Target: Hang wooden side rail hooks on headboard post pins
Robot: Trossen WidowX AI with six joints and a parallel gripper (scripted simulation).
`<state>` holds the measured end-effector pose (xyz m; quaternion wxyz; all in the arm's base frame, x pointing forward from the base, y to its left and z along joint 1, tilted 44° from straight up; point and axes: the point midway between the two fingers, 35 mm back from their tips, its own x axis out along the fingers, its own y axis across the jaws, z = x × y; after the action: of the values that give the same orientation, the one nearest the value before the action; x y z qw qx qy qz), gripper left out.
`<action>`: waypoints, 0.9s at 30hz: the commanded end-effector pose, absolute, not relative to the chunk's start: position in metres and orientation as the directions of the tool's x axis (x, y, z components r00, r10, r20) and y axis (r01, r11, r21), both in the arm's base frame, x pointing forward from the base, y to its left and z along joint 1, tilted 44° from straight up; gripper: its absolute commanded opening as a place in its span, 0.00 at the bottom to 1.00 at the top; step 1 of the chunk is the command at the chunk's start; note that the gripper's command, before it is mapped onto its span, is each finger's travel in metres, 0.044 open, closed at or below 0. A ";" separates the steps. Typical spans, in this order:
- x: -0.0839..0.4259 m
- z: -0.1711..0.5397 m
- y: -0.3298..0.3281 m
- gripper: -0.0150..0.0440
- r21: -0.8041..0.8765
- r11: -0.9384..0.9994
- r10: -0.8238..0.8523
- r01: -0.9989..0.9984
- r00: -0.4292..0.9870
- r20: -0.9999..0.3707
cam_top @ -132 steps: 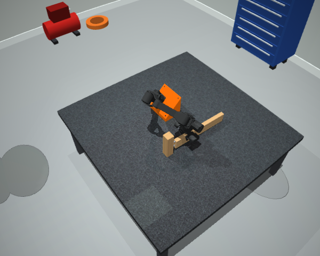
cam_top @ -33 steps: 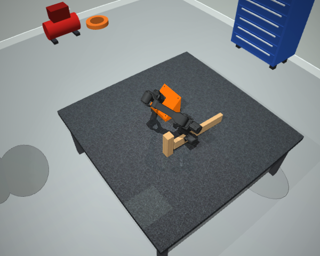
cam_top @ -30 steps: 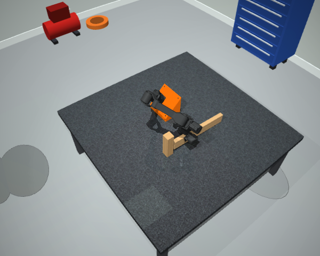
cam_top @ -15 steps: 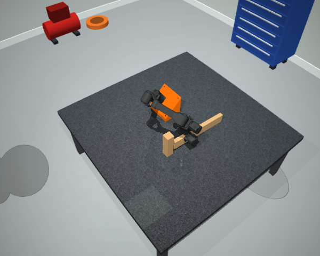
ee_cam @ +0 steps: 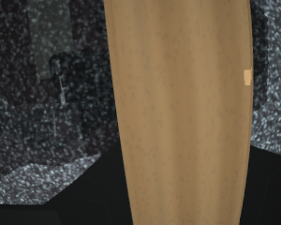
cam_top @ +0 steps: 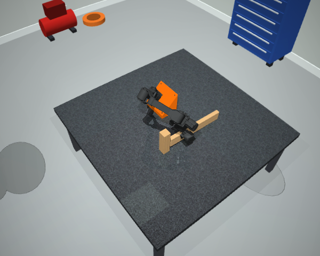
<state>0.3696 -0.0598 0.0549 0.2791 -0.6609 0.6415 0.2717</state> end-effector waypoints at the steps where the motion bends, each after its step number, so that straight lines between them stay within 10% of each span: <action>1: 0.373 0.062 -0.058 0.25 -0.036 -0.030 -0.695 -0.999 0.046 -0.717; 27: 0.372 0.064 -0.060 0.25 -0.036 -0.030 -0.695 -0.999 0.046 -0.717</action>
<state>0.3697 -0.0618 0.0569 0.2789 -0.6607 0.6417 0.2719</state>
